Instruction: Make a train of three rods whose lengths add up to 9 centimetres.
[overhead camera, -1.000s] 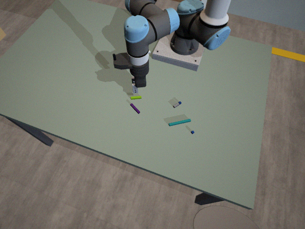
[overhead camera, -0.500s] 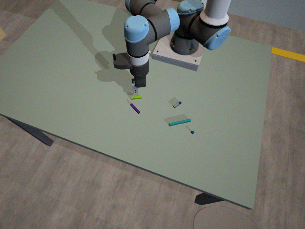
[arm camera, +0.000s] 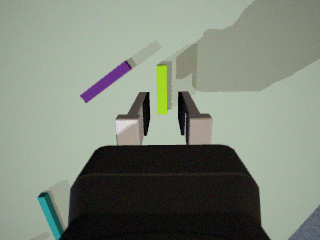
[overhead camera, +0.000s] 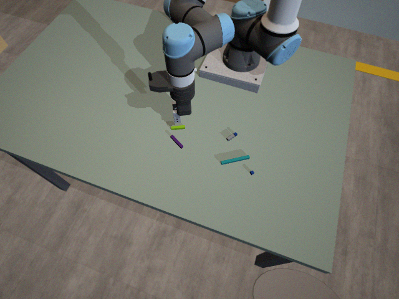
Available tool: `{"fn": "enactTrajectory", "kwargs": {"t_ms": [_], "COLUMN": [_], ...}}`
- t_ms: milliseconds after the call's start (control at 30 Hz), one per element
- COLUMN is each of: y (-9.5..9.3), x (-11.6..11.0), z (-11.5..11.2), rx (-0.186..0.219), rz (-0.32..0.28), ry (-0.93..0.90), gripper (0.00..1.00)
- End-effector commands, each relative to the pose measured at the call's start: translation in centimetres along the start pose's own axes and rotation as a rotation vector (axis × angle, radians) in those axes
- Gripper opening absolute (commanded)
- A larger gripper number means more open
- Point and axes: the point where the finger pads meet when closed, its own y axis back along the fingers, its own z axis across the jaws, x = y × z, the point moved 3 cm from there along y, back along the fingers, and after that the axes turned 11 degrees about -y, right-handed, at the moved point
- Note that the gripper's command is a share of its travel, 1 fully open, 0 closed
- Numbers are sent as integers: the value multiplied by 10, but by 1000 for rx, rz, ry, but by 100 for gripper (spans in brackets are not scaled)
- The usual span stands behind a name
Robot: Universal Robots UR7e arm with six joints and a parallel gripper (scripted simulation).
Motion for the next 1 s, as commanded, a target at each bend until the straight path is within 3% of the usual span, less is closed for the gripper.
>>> {"fn": "enactTrajectory", "kwargs": {"t_ms": [0, 967], "y": [-6, -42], "x": [0, 0], "z": [1, -1], "rx": [-1, -1], "rz": [-1, -1], "ry": [-3, -3], "gripper": [54, 54]}}
